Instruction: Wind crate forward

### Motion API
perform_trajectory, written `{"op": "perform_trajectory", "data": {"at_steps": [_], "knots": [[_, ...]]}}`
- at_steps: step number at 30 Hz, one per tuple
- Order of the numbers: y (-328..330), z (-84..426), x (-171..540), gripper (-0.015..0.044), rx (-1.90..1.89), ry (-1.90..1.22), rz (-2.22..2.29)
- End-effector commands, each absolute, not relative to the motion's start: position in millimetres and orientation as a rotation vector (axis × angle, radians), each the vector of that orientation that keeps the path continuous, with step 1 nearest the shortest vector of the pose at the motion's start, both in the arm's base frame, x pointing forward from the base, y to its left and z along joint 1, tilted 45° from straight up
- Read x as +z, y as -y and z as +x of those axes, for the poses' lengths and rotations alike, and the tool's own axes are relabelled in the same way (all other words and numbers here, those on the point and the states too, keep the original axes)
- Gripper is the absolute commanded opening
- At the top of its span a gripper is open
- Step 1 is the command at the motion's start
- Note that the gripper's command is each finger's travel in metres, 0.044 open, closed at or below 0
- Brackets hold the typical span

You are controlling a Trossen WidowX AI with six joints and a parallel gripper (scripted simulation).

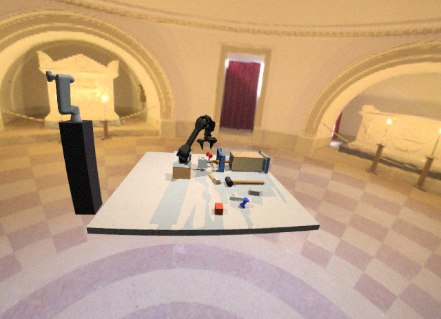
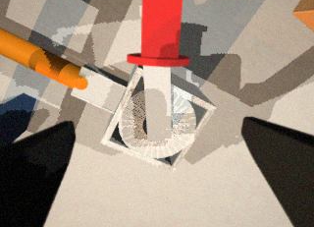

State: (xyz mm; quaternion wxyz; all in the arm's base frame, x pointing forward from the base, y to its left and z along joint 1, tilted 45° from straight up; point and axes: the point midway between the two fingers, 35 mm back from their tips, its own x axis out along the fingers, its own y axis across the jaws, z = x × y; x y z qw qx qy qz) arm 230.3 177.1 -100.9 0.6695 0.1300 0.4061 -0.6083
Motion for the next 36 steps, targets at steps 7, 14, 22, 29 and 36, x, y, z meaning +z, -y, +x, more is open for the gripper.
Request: {"op": "perform_trajectory", "data": {"at_steps": [7, 14, 22, 29, 36], "knots": [[-198.5, 232.3, -75.6, 0.0414, -1.355, -0.930, 0.326], [-198.5, 232.3, -75.6, 0.0230, -1.355, -0.930, 0.326], [-198.5, 232.3, -75.6, 0.0020, -1.355, -0.930, 0.326], [-198.5, 232.3, -75.6, 0.0000, -1.355, -0.930, 0.326], [-198.4, 232.1, -75.5, 0.0000, -1.371, -0.934, 0.318]]}}
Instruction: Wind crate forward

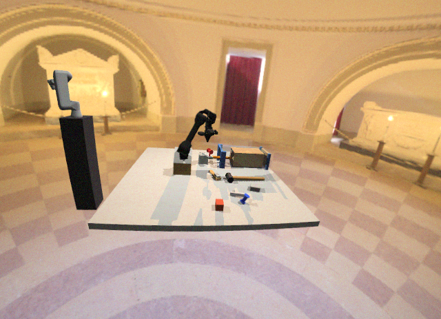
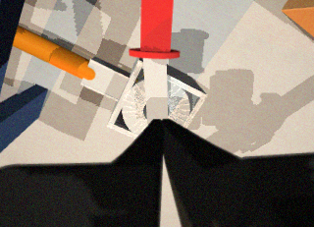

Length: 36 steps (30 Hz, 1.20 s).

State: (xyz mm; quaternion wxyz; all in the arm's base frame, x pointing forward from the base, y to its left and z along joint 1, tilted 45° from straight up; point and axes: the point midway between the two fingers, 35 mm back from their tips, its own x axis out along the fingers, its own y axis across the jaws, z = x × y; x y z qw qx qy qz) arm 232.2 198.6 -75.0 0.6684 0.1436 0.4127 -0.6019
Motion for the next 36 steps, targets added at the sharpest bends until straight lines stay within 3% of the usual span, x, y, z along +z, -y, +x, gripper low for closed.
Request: {"op": "perform_trajectory", "data": {"at_steps": [1, 35, 36], "knots": [[-198.4, 232.1, -75.5, 0.0000, -1.376, -0.936, 0.316], [-200.3, 233.7, -71.8, 0.0000, -1.377, -0.937, 0.313], [-199.9, 235.0, -70.2, 0.0026, -1.371, -0.944, 0.324]]}}
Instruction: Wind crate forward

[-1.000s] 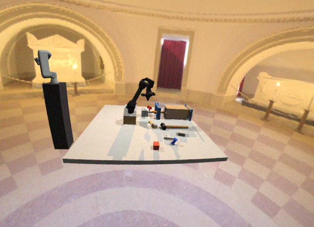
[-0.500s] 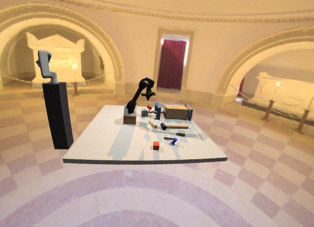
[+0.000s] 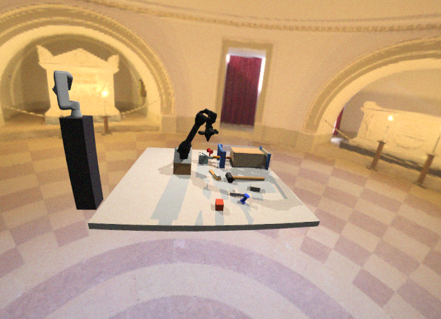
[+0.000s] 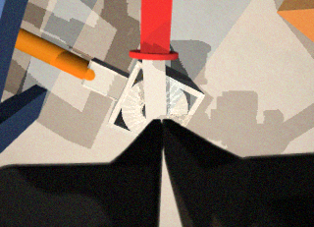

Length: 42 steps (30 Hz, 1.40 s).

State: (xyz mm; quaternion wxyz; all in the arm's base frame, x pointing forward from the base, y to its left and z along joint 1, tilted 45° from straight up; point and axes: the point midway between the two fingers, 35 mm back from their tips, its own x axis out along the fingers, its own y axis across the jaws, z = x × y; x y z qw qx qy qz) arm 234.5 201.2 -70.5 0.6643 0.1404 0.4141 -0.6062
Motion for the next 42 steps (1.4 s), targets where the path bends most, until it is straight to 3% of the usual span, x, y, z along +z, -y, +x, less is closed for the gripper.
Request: {"op": "perform_trajectory", "data": {"at_steps": [1, 7, 16, 42], "knots": [[-195.8, 236.7, -69.4, 0.0053, -1.377, -0.970, 0.345], [-151.7, 251.1, -59.8, 0.0210, -1.359, -1.235, 0.622], [-146.5, 252.2, -58.7, 0.0440, -1.347, -1.260, 0.657], [-119.2, 250.9, -87.6, 0.0440, -1.347, -1.259, 0.657]]}}
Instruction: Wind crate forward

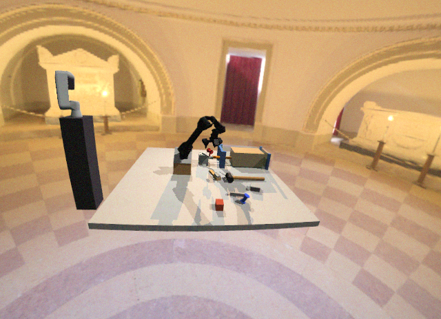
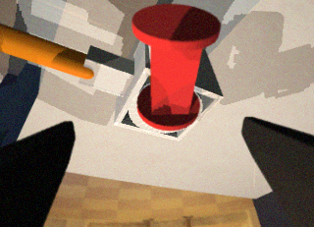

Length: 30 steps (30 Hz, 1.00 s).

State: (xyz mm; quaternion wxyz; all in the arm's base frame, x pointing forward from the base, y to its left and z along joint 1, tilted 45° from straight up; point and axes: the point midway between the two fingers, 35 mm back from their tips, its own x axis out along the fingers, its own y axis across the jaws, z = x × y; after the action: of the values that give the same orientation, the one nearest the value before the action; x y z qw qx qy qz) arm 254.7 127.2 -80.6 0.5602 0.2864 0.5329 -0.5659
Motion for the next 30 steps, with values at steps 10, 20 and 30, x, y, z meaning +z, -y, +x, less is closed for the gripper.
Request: {"op": "perform_trajectory", "data": {"at_steps": [10, 20, 30], "knots": [[-107.6, 248.8, -98.7, 0.0440, -1.348, -1.258, 0.656], [-96.2, 245.9, -109.0, 0.0440, -1.349, -1.258, 0.655], [-95.5, 245.6, -109.7, 0.0440, -1.349, -1.258, 0.655]]}}
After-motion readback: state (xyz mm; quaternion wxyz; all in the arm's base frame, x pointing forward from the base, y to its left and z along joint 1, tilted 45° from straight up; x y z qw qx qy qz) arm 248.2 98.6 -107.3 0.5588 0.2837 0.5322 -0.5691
